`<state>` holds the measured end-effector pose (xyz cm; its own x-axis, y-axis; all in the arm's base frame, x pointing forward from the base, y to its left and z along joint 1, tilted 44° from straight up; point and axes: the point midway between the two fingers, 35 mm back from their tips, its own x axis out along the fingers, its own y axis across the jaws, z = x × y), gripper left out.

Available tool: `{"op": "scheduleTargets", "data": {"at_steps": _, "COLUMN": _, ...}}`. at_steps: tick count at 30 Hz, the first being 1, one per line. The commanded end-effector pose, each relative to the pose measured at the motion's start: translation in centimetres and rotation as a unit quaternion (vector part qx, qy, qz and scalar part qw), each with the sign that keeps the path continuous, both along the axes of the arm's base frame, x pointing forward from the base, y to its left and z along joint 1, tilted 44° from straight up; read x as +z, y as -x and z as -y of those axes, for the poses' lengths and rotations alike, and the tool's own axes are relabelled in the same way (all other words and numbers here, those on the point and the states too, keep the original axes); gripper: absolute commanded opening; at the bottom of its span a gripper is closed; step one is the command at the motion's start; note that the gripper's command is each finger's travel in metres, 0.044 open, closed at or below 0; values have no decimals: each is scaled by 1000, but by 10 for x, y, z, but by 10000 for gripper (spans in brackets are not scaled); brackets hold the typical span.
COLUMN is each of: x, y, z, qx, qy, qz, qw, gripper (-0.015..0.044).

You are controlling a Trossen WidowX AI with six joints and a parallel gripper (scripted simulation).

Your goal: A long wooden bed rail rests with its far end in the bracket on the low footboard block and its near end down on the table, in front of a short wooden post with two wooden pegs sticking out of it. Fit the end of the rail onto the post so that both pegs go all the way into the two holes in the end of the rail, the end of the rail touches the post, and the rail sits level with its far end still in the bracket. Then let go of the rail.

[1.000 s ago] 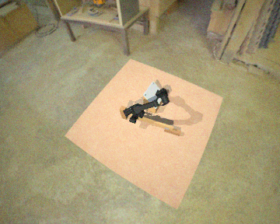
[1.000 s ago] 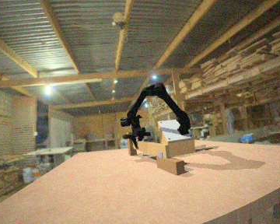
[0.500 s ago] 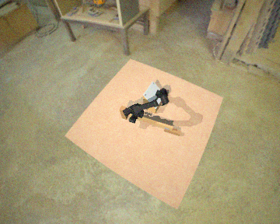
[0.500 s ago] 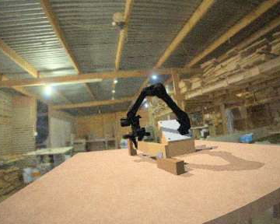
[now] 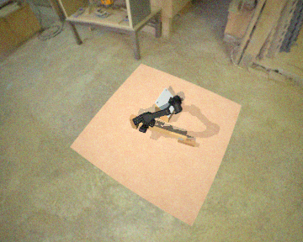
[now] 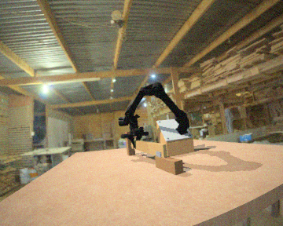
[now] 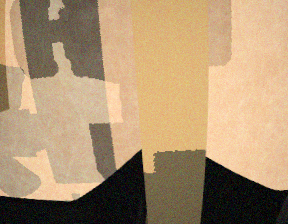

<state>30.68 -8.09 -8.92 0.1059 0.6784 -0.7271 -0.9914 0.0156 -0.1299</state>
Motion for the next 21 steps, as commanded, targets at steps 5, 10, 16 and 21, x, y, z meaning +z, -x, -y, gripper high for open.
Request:
{"op": "scheduleTargets", "data": {"at_steps": 5, "x": 0, "y": -1, "z": 6, "qx": -3, "qy": 3, "qz": 4, "qw": 1000, "gripper": 0}}
{"op": "scheduleTargets", "data": {"at_steps": 10, "x": -1, "y": -1, "z": 7, "qx": -3, "qy": 3, "qz": 4, "qw": 1000, "gripper": 0}}
{"op": "scheduleTargets", "data": {"at_steps": 16, "x": -2, "y": -1, "z": 8, "qx": -3, "qy": 3, "qz": 4, "qw": 1000, "gripper": 0}}
{"op": "scheduleTargets", "data": {"at_steps": 21, "x": -3, "y": -1, "z": 9, "qx": -3, "qy": 3, "qz": 4, "qw": 1000, "gripper": 0}}
